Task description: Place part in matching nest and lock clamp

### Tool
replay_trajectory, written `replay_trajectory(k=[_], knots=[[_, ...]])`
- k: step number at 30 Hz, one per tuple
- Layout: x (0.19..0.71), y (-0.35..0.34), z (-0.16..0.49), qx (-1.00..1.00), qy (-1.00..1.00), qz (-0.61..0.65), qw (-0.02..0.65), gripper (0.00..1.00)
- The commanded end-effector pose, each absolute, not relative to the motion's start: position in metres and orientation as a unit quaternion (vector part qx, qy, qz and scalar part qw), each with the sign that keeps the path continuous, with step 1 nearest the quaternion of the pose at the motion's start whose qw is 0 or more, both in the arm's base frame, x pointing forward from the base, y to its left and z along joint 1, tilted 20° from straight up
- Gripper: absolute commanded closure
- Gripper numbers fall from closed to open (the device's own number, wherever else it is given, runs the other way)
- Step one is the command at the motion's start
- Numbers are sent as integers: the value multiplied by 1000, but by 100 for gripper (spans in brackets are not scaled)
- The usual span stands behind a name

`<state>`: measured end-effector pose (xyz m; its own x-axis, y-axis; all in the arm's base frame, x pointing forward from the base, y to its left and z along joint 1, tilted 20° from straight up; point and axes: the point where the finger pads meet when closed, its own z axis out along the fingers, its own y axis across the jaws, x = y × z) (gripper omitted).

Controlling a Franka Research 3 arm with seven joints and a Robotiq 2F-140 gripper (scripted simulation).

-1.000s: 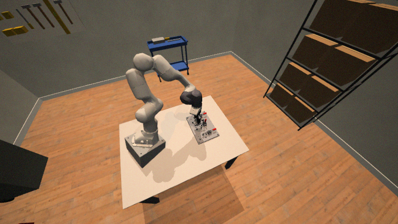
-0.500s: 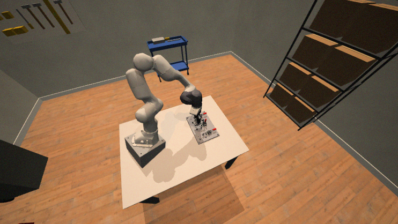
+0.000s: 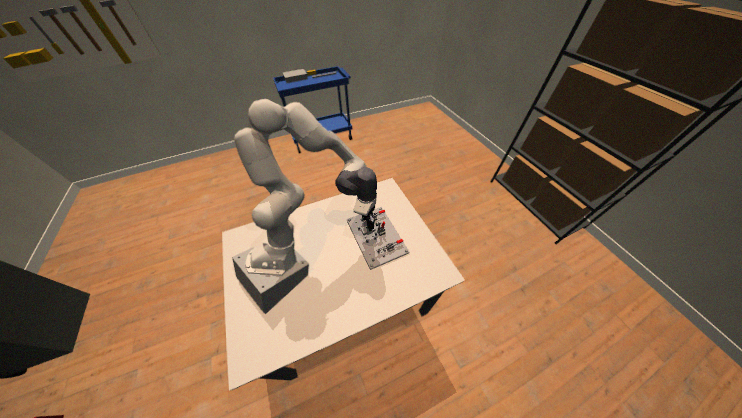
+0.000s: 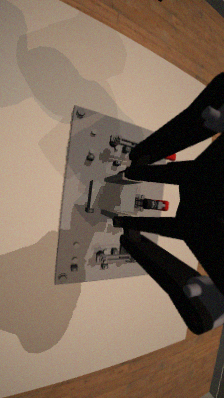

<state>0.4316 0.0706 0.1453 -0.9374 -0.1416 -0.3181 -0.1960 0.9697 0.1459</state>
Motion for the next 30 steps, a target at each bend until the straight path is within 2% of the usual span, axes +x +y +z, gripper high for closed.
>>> replay_trajectory(k=[1,30], knots=[[431,71,145,-88,980,88,155,100],[436,73,133,-90,980,87,155,100]])
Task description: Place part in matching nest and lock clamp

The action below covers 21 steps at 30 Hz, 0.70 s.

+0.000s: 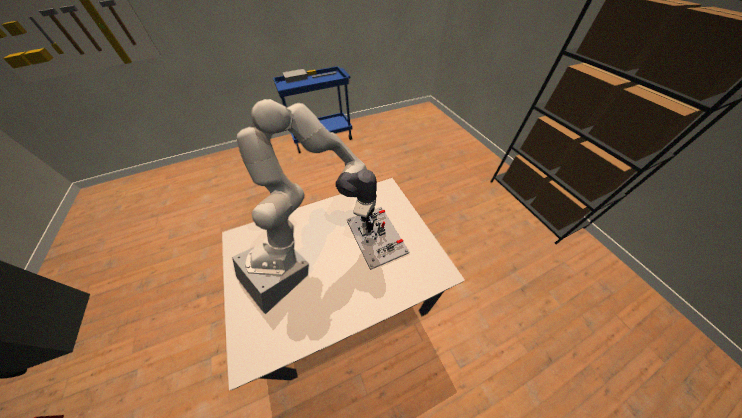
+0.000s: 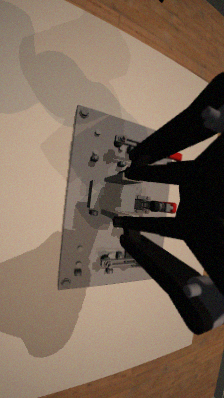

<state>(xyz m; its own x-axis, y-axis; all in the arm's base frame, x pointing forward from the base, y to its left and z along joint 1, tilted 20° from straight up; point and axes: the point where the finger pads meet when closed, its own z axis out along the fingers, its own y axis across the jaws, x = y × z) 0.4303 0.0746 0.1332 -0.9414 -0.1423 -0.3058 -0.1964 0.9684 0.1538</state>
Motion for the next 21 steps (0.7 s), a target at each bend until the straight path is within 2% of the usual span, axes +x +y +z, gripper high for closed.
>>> replay_trajectory(k=[1,21], knots=[[436,74,132,-90,980,87,155,100],[446,79,106,-90,980,87,155,100]])
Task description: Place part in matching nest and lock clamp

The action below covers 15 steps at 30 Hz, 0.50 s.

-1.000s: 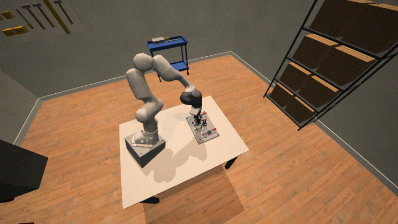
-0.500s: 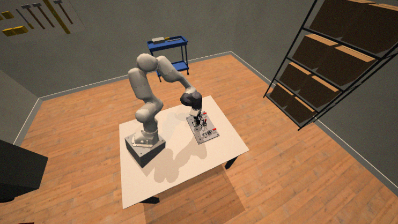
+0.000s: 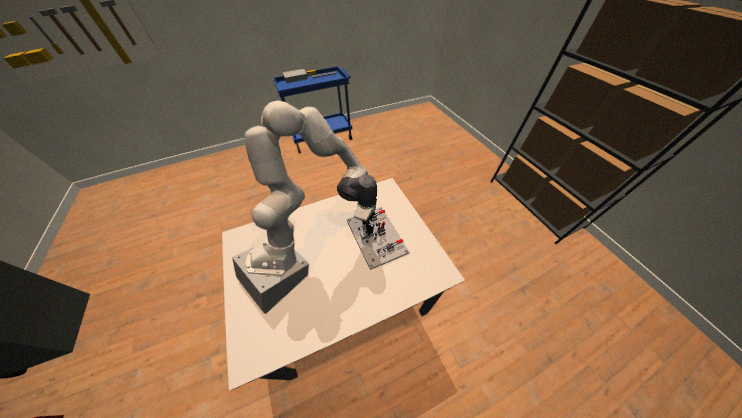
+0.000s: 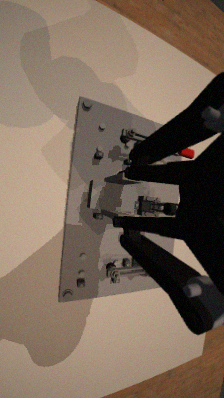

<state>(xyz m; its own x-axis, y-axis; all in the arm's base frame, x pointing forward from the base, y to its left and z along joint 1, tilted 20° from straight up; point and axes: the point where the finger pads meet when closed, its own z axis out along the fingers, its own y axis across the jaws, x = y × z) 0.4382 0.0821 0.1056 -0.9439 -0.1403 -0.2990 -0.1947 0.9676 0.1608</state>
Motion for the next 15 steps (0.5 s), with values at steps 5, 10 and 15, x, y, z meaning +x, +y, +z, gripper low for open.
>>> replay_trajectory(k=[5,10,15], knots=[[447,80,102,-90,980,87,155,100],[449,81,98,-90,980,87,155,100],[450,81,96,-90,980,87,155,100]])
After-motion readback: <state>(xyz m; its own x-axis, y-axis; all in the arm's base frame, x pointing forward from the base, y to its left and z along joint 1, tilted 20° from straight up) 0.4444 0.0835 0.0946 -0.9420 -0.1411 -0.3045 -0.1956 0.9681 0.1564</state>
